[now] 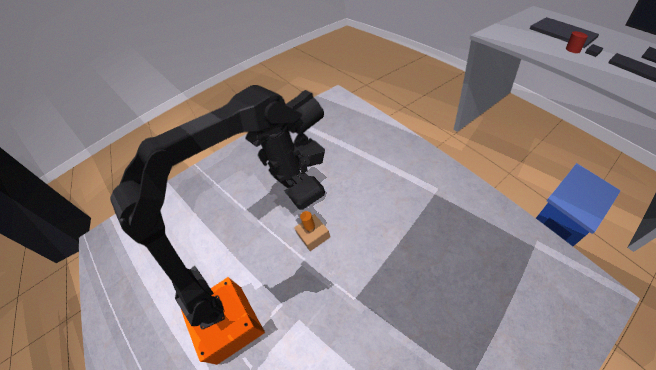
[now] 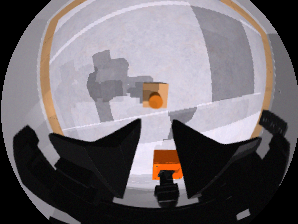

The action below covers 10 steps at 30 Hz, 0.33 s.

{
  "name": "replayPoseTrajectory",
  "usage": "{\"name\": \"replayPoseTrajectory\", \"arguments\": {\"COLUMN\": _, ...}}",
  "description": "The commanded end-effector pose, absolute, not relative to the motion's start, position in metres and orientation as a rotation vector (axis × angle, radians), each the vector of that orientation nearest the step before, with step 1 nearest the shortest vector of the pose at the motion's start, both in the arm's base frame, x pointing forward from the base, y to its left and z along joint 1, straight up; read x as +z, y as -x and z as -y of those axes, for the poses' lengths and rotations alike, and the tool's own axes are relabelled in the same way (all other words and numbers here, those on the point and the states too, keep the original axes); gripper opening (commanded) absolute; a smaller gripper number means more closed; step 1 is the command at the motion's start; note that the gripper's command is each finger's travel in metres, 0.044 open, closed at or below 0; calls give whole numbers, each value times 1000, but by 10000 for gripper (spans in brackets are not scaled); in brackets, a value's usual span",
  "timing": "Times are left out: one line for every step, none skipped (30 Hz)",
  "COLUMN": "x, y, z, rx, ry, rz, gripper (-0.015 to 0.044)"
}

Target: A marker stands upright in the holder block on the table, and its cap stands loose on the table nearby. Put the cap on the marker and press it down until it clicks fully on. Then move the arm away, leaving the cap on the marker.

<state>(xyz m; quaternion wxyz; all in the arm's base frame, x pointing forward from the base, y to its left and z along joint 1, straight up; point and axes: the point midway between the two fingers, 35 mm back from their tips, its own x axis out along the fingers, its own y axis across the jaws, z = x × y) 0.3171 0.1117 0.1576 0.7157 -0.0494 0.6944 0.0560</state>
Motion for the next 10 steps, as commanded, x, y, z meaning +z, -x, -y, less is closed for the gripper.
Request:
{"name": "replayPoseTrajectory", "arguments": {"x": 158, "y": -317, "z": -111, "rx": 123, "ry": 117, "rz": -1536, "gripper": 263}}
{"name": "replayPoseTrajectory", "arguments": {"x": 158, "y": -317, "z": -111, "rx": 123, "ry": 117, "rz": -1536, "gripper": 289}}
{"name": "replayPoseTrajectory", "arguments": {"x": 158, "y": -317, "z": -111, "rx": 123, "ry": 117, "rz": -1536, "gripper": 315}}
{"name": "replayPoseTrajectory", "arguments": {"x": 158, "y": -317, "z": -111, "rx": 123, "ry": 117, "rz": -1536, "gripper": 341}}
{"name": "replayPoseTrajectory", "arguments": {"x": 158, "y": -317, "z": -111, "rx": 123, "ry": 117, "rz": -1536, "gripper": 367}}
{"name": "replayPoseTrajectory", "arguments": {"x": 158, "y": -317, "z": -111, "rx": 123, "ry": 117, "rz": -1536, "gripper": 394}}
{"name": "replayPoseTrajectory", "arguments": {"x": 158, "y": -317, "z": -111, "rx": 123, "ry": 117, "rz": -1536, "gripper": 420}}
{"name": "replayPoseTrajectory", "arguments": {"x": 158, "y": -317, "z": -111, "rx": 123, "ry": 117, "rz": -1536, "gripper": 440}}
{"name": "replayPoseTrajectory", "arguments": {"x": 158, "y": -317, "z": -111, "rx": 123, "ry": 117, "rz": -1536, "gripper": 440}}
{"name": "replayPoseTrajectory", "arguments": {"x": 158, "y": -317, "z": -111, "rx": 123, "ry": 117, "rz": -1536, "gripper": 440}}
